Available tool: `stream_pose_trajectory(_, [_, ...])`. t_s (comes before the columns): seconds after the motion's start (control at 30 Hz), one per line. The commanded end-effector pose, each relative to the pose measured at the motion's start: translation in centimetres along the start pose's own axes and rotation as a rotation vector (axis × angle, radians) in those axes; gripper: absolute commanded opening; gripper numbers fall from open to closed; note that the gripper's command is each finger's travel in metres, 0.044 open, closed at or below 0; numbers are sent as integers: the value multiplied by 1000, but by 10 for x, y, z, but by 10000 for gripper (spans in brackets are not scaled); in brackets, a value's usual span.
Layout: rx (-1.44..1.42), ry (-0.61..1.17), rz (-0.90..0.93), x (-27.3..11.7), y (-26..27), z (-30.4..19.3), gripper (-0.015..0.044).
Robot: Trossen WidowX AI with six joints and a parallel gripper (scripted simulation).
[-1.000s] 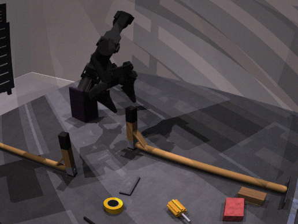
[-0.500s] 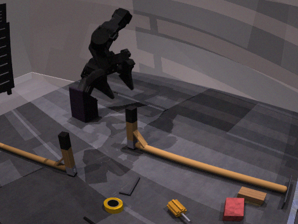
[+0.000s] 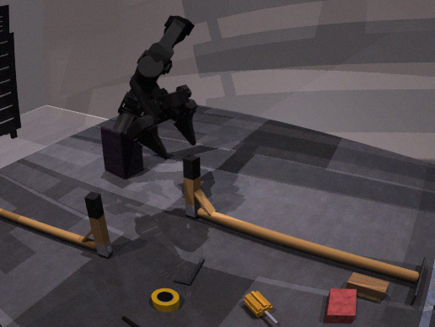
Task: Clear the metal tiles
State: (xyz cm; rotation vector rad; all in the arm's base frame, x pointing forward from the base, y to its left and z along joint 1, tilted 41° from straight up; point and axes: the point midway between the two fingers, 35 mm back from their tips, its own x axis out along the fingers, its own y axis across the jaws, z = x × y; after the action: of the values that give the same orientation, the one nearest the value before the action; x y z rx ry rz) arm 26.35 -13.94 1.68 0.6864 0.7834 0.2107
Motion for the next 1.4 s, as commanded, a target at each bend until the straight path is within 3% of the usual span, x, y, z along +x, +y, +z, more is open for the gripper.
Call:
stream_pose_trajectory(0.0, [4, 2, -3, 4, -1, -2, 440])
stream_pose_trajectory(1.37, [3, 2, -3, 70, -2, -1, 440])
